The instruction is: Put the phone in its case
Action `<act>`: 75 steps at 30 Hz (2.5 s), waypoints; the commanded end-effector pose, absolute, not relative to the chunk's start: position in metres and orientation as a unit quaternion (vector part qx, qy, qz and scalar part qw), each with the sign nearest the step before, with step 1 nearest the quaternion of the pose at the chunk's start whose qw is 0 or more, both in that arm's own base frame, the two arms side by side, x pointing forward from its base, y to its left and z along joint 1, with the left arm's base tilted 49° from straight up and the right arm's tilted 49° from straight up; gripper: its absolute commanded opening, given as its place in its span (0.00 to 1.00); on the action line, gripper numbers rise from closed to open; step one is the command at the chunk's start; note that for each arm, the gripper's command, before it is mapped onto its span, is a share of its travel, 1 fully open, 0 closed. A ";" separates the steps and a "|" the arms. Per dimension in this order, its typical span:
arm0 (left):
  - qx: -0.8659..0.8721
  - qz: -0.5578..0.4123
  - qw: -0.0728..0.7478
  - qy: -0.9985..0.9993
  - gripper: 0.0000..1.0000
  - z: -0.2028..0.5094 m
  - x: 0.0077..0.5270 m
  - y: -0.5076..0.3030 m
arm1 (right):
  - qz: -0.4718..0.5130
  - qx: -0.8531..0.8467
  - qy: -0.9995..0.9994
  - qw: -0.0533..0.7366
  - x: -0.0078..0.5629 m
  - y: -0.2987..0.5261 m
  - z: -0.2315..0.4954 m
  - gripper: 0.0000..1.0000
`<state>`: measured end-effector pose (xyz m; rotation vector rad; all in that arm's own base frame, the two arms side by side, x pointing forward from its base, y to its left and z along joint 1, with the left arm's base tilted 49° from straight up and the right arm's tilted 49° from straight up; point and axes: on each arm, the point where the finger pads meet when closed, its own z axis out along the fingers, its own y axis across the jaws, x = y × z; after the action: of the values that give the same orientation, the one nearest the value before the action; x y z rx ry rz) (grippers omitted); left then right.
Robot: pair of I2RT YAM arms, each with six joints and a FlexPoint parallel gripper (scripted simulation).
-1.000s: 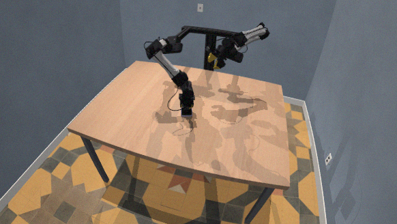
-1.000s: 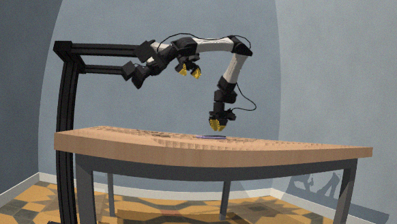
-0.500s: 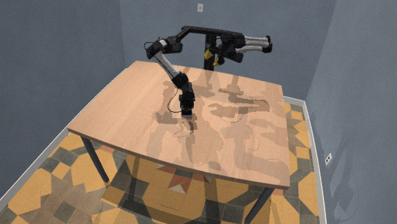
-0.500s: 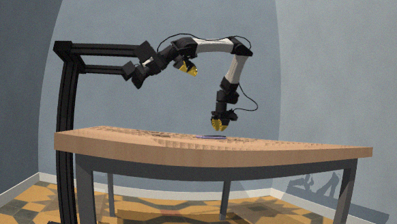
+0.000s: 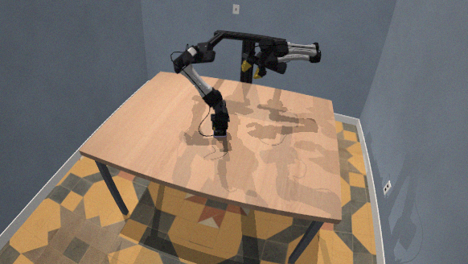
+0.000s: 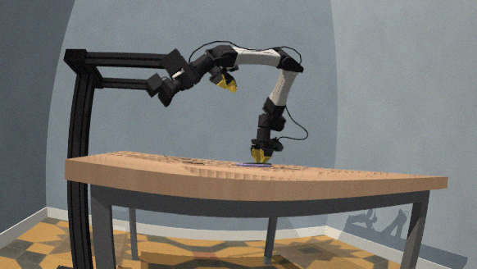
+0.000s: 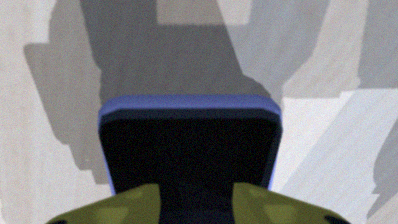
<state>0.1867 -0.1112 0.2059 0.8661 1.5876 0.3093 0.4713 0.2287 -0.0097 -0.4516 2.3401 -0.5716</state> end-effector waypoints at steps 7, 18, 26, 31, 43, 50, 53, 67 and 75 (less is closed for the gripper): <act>0.351 0.131 0.619 0.690 1.00 0.215 0.190 -0.110 | -0.205 -0.178 0.892 0.361 0.488 0.241 0.000 0.36; 0.351 0.131 0.619 0.690 1.00 0.215 0.190 -0.110 | -0.211 -0.181 0.894 0.352 0.489 0.235 -0.009 0.36; 0.351 0.131 0.619 0.690 1.00 0.215 0.190 -0.110 | -0.211 -0.180 0.894 0.352 0.491 0.233 -0.012 0.36; 0.351 0.131 0.619 0.690 1.00 0.215 0.190 -0.110 | -0.210 -0.180 0.894 0.353 0.495 0.231 -0.017 0.36; 0.351 0.131 0.619 0.690 1.00 0.215 0.190 -0.110 | -0.209 -0.178 0.894 0.355 0.501 0.226 -0.027 0.36; 0.351 0.131 0.619 0.690 1.00 0.215 0.190 -0.110 | -0.211 -0.180 0.895 0.350 0.504 0.221 -0.036 0.36; 0.351 0.131 0.619 0.690 1.00 0.215 0.190 -0.110 | -0.211 -0.180 0.895 0.351 0.506 0.220 -0.038 0.36; 0.351 0.131 0.619 0.690 1.00 0.215 0.190 -0.110 | -0.207 -0.179 0.890 0.364 0.515 0.222 -0.039 0.36; 0.351 0.131 0.619 0.690 1.00 0.215 0.190 -0.110 | -0.207 -0.178 0.890 0.365 0.519 0.219 -0.045 0.36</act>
<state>0.1871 -0.1109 0.2068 0.8593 1.5873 0.3105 0.4837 0.2340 -0.0078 -0.5136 2.3089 -0.5809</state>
